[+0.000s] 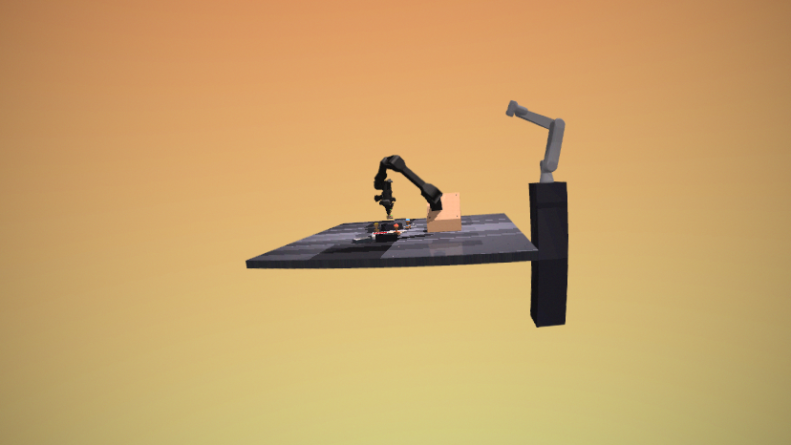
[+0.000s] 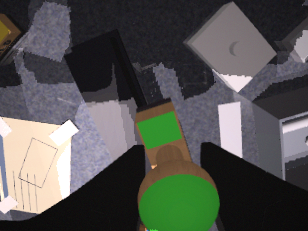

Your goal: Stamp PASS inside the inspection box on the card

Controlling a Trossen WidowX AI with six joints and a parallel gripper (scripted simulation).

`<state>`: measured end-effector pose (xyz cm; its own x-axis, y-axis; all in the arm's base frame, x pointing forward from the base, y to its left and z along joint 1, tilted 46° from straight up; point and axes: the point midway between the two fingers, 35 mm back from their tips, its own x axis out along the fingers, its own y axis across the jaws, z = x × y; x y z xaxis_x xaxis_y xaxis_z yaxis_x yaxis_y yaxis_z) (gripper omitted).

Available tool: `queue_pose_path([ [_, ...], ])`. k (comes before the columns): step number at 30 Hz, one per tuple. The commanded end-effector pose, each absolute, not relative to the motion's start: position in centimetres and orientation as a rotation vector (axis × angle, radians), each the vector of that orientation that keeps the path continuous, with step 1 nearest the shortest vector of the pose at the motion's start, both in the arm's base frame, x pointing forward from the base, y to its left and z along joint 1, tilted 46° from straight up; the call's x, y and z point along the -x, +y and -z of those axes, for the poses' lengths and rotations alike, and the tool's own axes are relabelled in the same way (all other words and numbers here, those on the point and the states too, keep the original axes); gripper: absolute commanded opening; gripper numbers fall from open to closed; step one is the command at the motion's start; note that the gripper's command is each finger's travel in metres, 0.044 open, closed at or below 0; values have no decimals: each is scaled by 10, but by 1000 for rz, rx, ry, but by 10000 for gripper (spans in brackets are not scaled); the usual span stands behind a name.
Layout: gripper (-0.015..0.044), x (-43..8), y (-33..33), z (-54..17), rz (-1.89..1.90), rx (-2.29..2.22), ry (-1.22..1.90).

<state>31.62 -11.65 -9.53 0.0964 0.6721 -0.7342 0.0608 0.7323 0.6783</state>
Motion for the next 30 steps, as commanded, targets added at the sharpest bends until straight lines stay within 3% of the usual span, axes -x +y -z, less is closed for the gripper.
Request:
queue_pose_path([
  [1,0,-326,-100,75,-504,-640,1421],
  [30,0,-336,32,-56,-521,-654,1416],
])
